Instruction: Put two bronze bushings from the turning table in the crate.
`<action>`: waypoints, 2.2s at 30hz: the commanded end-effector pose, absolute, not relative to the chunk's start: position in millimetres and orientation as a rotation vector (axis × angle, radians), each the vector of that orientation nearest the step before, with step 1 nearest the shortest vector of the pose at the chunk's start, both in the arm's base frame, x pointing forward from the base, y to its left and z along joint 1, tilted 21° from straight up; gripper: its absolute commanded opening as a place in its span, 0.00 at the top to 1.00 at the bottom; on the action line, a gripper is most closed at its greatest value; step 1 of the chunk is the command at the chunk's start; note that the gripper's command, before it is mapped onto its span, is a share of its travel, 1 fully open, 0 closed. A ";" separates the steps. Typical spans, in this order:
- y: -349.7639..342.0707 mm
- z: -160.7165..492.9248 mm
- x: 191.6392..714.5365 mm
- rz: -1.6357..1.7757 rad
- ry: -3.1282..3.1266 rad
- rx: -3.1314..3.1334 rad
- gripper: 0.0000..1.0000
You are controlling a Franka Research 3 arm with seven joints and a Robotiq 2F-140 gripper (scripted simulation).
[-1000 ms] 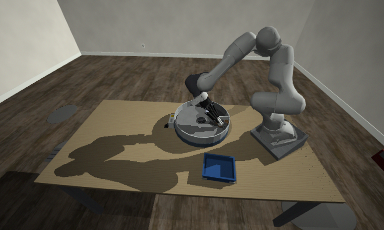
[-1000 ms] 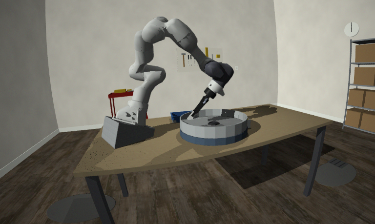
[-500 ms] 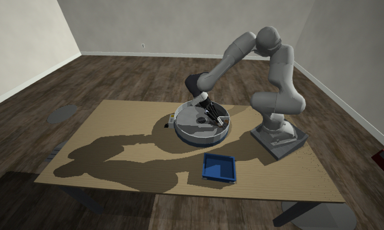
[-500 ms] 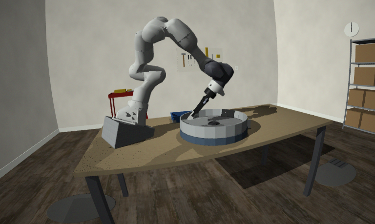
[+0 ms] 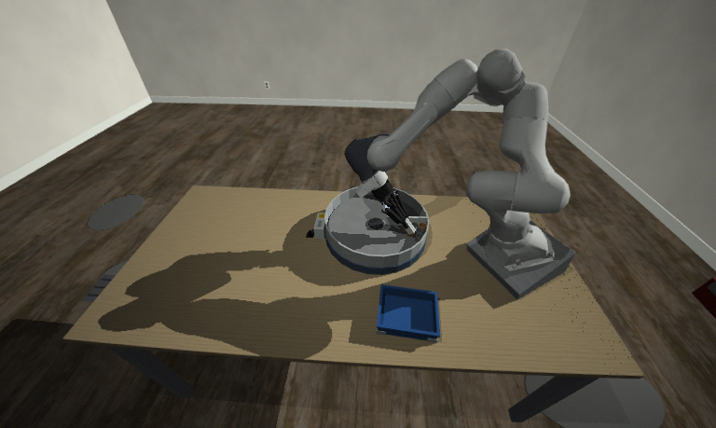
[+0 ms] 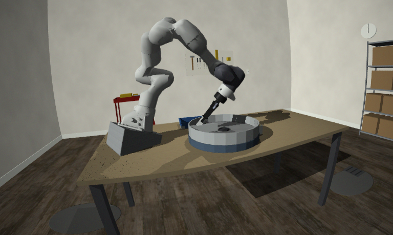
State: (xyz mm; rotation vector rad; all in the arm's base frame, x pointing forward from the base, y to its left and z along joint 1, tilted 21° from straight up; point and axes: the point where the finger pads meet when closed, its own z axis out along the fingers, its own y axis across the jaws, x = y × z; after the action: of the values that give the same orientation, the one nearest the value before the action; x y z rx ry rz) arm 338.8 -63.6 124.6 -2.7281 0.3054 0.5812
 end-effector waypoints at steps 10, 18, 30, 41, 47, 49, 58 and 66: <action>-63.6 123.9 339.0 0.582 0.312 -2.729 1.00; -63.6 123.9 339.0 0.582 0.312 -2.729 1.00; -63.6 123.9 339.0 0.582 0.312 -2.729 1.00; -38.2 132.2 348.0 0.582 0.312 -2.728 1.00; -37.7 132.4 348.2 0.582 0.312 -2.728 1.00; -34.0 133.9 350.4 0.582 0.312 -2.728 1.00; -8.3 144.3 365.5 0.582 0.312 -2.728 1.00; 3.2 150.7 377.8 0.582 0.312 -2.728 1.00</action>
State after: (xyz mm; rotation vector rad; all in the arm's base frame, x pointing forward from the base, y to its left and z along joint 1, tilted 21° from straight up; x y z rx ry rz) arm 368.2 -5.3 147.1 -2.7320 0.2843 0.5902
